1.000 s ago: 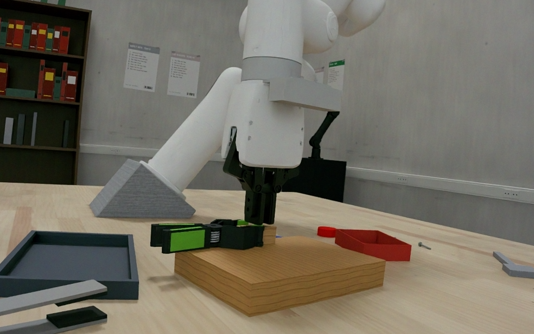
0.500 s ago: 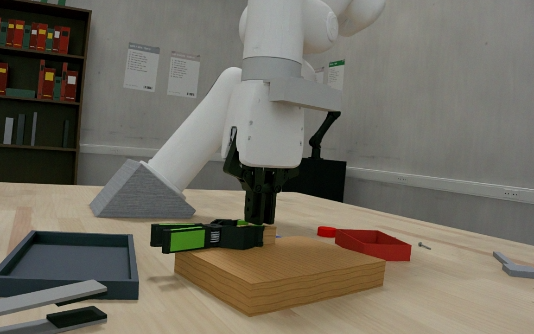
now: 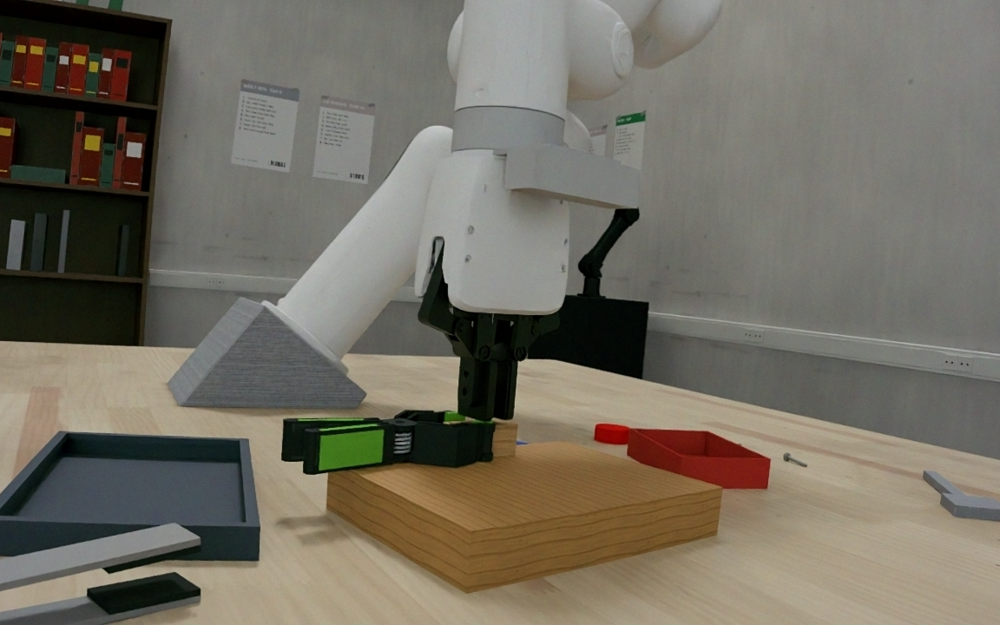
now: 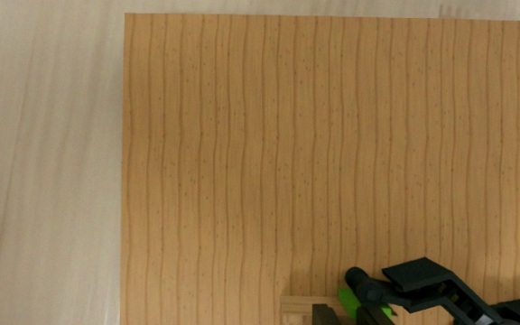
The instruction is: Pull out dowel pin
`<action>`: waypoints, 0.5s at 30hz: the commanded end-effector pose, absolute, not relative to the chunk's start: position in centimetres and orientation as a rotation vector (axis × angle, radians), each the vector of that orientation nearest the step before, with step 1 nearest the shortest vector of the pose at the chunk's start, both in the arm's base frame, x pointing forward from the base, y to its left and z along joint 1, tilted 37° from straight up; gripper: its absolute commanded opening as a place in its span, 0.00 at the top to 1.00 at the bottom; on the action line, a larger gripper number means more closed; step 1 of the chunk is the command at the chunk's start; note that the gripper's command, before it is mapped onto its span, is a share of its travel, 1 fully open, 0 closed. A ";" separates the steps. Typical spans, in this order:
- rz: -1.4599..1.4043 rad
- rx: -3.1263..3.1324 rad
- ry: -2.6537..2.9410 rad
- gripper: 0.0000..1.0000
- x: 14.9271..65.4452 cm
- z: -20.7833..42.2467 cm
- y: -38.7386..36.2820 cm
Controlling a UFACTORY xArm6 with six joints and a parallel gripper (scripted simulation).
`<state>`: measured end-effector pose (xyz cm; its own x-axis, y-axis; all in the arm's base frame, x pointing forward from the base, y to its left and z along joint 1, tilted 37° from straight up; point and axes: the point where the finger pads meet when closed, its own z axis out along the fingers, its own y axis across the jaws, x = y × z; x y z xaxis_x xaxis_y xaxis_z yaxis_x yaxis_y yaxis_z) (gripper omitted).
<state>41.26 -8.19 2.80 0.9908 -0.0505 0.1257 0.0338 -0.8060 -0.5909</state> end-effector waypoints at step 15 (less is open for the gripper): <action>-0.191 -2.504 -0.012 1.00 41.4 2.9 -8.3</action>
